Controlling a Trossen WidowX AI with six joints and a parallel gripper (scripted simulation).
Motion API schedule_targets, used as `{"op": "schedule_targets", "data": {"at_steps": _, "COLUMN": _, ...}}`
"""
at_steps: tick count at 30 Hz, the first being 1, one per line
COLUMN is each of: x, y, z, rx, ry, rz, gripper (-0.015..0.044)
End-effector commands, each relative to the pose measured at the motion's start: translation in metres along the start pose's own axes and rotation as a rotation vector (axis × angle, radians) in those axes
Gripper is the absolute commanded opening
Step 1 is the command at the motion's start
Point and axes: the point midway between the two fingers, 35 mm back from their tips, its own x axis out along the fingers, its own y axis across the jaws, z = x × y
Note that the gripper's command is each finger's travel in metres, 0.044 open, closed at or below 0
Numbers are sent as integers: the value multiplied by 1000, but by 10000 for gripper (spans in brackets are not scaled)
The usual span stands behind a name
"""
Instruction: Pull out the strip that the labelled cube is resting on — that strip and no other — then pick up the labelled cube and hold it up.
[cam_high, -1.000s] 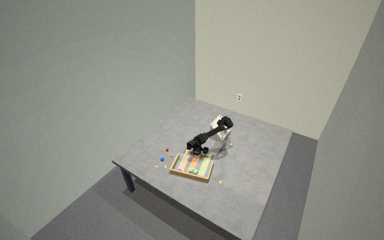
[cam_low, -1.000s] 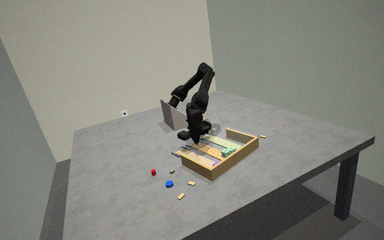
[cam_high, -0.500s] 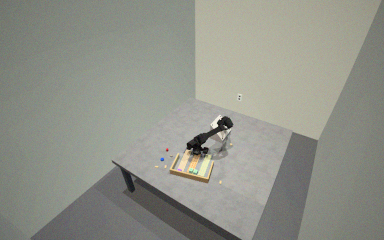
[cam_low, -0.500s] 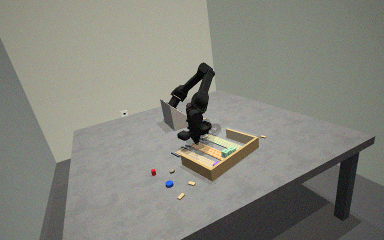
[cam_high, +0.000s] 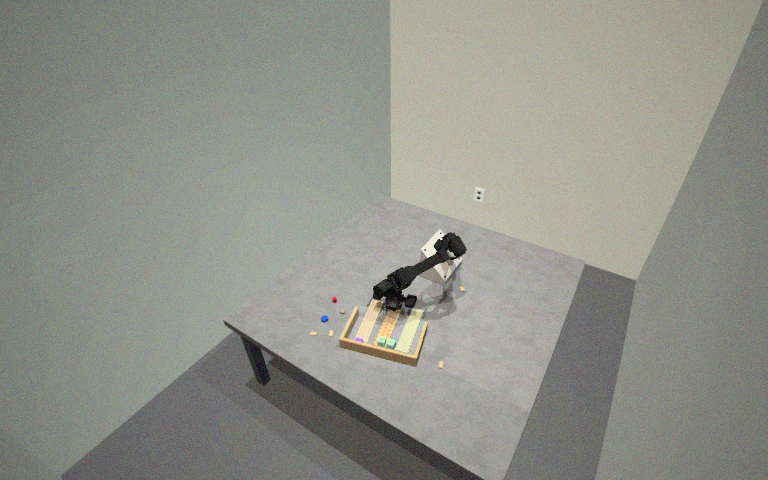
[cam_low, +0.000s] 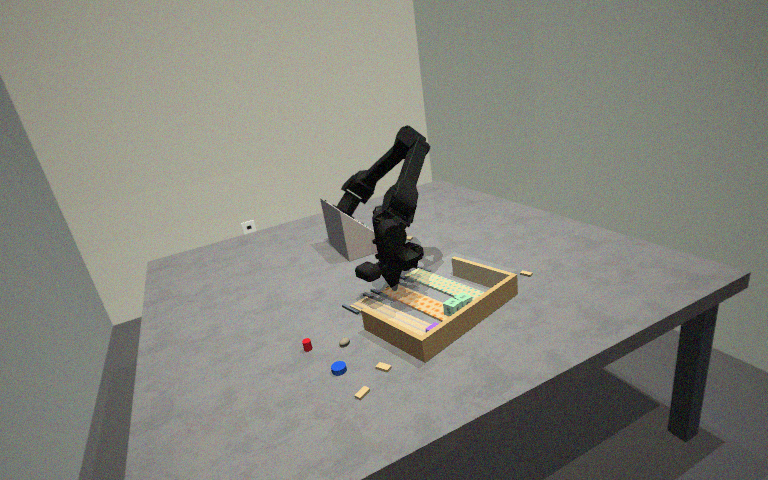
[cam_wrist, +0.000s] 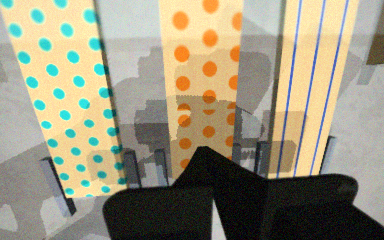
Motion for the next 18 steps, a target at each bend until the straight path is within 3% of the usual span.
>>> {"op": "schedule_targets", "data": {"at_steps": 1, "x": 5, "y": 1, "z": 0, "rx": 0, "ry": 5, "rz": 6, "gripper": 0}}
{"op": "schedule_targets", "data": {"at_steps": 18, "x": 5, "y": -1, "z": -25, "rx": 1, "ry": 6, "rz": 6, "gripper": 0}}
